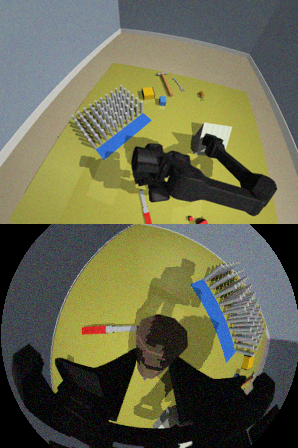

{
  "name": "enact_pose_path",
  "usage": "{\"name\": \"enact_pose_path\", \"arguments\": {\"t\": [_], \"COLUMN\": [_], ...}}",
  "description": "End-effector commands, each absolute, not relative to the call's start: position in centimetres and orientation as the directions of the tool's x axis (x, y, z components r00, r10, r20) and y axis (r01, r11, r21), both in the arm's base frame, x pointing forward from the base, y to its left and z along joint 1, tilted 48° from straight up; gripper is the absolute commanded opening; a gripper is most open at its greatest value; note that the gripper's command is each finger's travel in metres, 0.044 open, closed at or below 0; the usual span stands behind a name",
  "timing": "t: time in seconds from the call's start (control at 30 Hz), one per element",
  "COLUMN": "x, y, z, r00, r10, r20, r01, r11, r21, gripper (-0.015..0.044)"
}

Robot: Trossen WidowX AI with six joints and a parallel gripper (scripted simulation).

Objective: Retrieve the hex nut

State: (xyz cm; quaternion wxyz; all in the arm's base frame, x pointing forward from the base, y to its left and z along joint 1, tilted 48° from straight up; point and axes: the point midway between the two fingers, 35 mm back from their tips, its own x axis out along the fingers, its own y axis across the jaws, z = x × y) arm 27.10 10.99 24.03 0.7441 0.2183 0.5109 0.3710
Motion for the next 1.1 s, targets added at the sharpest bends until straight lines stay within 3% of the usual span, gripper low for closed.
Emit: {"name": "enact_pose_path", "arguments": {"t": [0.0,0.53,1.07], "x": [27.3,28.1,28.7], "y": [10.5,8.7,6.8], "z": [23.6,21.8,20.1], "r00": [0.218,0.262,0.301], "r10": [0.755,0.679,0.594], "r20": [-0.618,-0.686,-0.747], "r01": [-0.414,-0.788,-0.948], "r11": [0.645,0.561,0.27], "r21": [0.642,0.254,-0.167], "gripper": [0.0,0.0,0.0]}}
